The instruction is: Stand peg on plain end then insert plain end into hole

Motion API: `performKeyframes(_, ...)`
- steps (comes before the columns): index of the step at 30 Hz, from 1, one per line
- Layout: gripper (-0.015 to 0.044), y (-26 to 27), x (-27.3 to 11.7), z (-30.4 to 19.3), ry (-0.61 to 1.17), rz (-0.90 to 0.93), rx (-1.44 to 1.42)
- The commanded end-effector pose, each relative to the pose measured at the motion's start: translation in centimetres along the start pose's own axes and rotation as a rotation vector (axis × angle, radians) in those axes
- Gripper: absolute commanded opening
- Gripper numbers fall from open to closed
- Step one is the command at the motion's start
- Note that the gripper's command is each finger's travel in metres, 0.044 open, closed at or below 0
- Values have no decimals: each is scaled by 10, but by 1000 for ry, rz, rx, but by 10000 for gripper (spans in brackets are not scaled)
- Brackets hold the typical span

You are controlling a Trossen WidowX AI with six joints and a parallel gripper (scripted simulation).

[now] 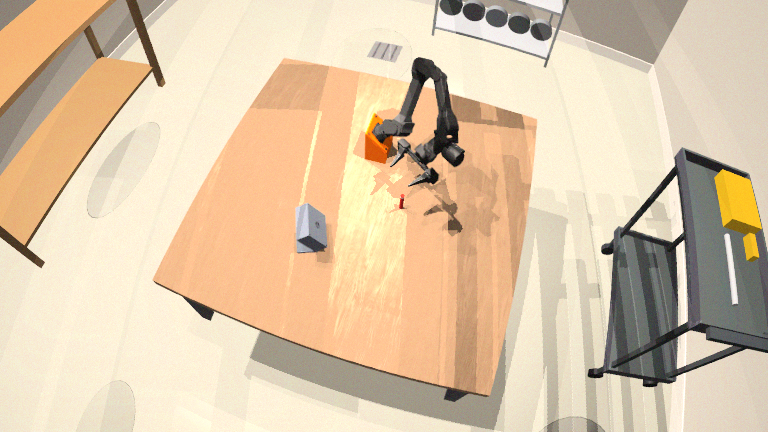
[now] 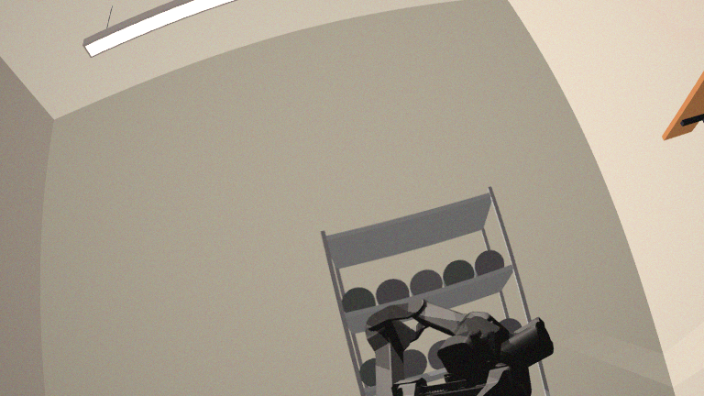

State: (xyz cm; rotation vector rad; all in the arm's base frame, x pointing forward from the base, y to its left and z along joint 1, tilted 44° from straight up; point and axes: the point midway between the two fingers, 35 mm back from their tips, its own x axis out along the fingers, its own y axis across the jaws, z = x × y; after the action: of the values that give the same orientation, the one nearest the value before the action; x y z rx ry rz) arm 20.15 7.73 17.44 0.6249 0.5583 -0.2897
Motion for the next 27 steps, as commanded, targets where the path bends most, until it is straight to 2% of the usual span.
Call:
performKeyframes(1,440,-2,6,-9,88,-45,-67)
performKeyframes(15,440,-13,24,-40,484,-162,-245)
performKeyframes(27,440,-12,27,-59,851,-135,-248)
